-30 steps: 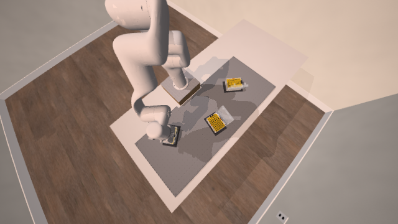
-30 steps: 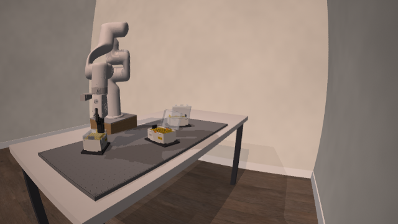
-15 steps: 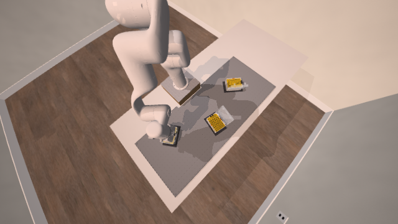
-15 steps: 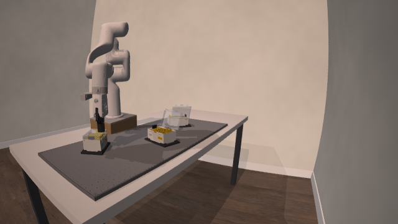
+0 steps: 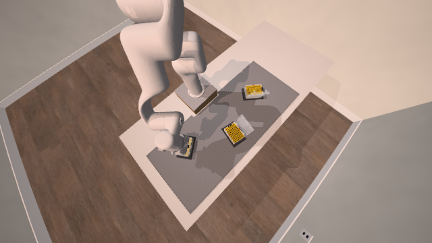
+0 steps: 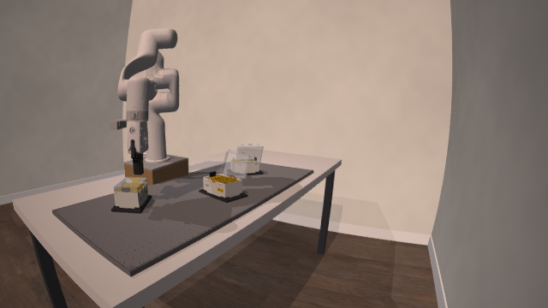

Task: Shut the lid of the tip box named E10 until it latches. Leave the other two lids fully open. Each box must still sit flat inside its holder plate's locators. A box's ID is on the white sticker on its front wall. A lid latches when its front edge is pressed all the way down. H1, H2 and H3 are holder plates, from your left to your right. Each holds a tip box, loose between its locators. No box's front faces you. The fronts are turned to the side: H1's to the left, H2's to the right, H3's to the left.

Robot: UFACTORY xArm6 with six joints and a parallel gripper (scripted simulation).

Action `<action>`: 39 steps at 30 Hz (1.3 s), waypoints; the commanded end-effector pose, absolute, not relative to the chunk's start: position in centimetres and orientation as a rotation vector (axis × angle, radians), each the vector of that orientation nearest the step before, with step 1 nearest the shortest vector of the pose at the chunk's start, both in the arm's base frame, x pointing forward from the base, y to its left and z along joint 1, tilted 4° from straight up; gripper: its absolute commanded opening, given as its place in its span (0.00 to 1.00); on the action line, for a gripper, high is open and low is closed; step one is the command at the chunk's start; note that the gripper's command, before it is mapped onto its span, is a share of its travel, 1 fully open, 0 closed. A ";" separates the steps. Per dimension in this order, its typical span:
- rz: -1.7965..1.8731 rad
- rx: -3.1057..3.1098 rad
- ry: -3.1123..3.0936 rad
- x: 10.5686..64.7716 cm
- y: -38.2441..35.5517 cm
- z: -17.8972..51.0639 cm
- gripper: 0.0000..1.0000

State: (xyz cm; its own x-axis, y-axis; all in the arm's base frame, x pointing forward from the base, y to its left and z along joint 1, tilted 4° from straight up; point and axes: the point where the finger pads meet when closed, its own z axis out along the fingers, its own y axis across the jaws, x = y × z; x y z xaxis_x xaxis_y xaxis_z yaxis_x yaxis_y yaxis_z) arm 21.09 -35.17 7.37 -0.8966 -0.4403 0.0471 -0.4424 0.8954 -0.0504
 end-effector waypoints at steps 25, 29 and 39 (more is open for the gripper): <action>0.099 0.705 -3.026 21.2 -35.1 9.8 0.00; 0.099 0.705 -3.026 21.2 -35.1 9.8 0.00; 0.099 0.705 -3.026 21.2 -35.1 9.8 0.00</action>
State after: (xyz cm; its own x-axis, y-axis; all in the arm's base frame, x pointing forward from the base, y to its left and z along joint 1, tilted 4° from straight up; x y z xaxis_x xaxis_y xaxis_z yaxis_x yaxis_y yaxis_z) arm 21.14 -35.03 9.68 -0.8966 -0.4403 0.0471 -0.4424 0.8954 -0.0506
